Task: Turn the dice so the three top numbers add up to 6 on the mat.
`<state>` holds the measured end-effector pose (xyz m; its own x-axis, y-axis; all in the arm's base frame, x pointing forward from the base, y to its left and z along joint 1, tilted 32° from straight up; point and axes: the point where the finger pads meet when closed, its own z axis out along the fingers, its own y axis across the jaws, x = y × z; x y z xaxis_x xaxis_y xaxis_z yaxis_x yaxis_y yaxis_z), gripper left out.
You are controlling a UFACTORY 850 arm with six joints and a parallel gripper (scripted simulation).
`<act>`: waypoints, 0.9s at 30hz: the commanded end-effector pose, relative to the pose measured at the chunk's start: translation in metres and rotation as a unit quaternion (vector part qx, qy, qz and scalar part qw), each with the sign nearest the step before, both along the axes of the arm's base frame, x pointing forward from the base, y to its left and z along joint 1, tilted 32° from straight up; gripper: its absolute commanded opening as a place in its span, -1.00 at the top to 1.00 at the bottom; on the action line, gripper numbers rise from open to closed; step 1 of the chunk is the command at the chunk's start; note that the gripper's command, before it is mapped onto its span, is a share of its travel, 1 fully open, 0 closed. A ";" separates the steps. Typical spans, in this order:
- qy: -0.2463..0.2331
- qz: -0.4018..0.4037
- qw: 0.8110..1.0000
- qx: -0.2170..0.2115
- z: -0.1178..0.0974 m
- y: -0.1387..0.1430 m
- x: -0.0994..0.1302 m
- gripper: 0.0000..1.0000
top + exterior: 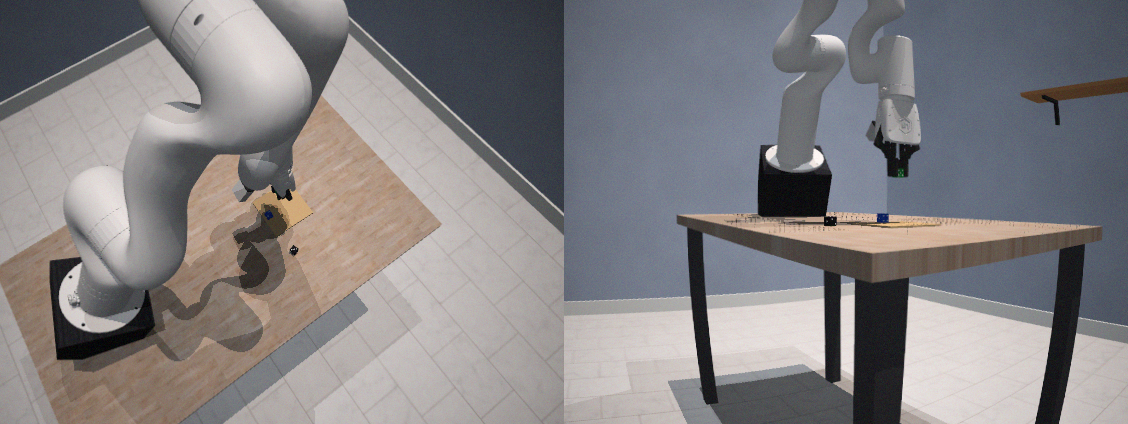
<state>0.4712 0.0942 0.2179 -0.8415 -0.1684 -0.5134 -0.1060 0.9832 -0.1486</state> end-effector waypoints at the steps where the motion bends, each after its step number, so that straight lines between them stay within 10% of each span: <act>1: 0.002 0.006 1.000 -0.001 0.001 -0.002 0.000 0.69; 27: 0.001 0.006 1.000 0.001 -0.035 -0.006 0.024 0.69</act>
